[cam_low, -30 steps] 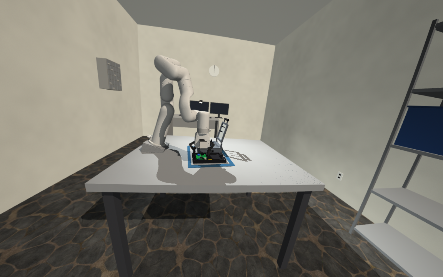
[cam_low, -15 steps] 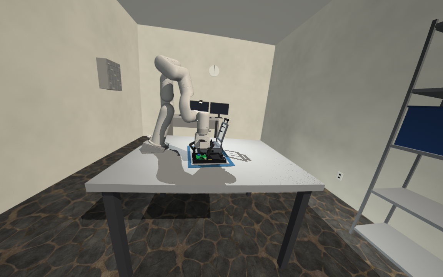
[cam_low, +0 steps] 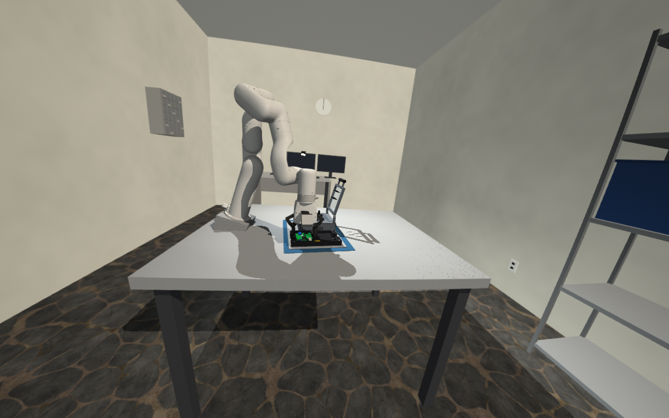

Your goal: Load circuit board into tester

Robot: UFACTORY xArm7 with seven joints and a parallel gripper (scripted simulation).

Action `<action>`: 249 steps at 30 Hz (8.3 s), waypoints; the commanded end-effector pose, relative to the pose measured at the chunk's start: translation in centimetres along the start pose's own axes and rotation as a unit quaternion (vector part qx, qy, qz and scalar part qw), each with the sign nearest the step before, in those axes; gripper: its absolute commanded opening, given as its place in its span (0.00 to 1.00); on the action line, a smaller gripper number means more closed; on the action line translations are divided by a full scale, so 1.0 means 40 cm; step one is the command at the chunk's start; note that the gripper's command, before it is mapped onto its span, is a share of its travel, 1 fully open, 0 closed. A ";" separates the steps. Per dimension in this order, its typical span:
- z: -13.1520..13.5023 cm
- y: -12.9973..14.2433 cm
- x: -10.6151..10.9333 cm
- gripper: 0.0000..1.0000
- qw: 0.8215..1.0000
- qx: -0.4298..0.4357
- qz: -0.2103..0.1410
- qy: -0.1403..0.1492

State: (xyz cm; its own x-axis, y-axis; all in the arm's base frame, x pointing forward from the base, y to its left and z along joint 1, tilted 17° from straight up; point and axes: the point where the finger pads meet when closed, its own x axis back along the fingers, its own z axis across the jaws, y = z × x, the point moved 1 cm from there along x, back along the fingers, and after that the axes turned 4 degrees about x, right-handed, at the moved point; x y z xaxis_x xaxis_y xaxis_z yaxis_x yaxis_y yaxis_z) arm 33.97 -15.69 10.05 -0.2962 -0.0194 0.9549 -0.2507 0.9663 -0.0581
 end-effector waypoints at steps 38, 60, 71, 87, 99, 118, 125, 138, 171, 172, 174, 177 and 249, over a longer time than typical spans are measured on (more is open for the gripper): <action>-0.002 -0.002 -0.032 1.00 1.000 0.000 0.001 -0.001; -0.002 -0.002 -0.032 0.95 1.000 0.000 0.001 -0.001; -0.002 -0.002 -0.032 0.89 1.000 0.000 0.001 -0.001; -0.002 -0.002 -0.032 0.85 1.000 0.000 0.001 -0.001; -0.002 -0.002 -0.032 0.81 1.000 0.000 0.001 -0.001; -0.002 -0.002 -0.032 0.79 1.000 0.000 0.001 -0.001; -0.002 -0.002 -0.032 0.79 1.000 0.000 0.001 -0.001; -0.002 -0.002 -0.032 0.79 1.000 0.000 0.001 -0.001; -0.002 -0.002 0.004 0.79 1.000 0.000 0.001 -0.001; -0.002 -0.002 0.004 0.79 1.000 0.000 0.001 -0.001; -0.002 -0.002 0.008 0.79 1.000 0.000 0.001 -0.001; -0.002 -0.002 0.016 0.79 1.000 0.000 0.001 -0.001; -0.002 -0.002 0.217 0.79 1.000 0.000 0.001 -0.001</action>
State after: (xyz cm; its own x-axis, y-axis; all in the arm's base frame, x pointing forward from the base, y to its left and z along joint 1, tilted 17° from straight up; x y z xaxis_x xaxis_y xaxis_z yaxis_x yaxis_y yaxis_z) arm 31.48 -15.84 18.04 -0.2961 -0.0198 0.9550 -0.2508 0.9663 -0.0577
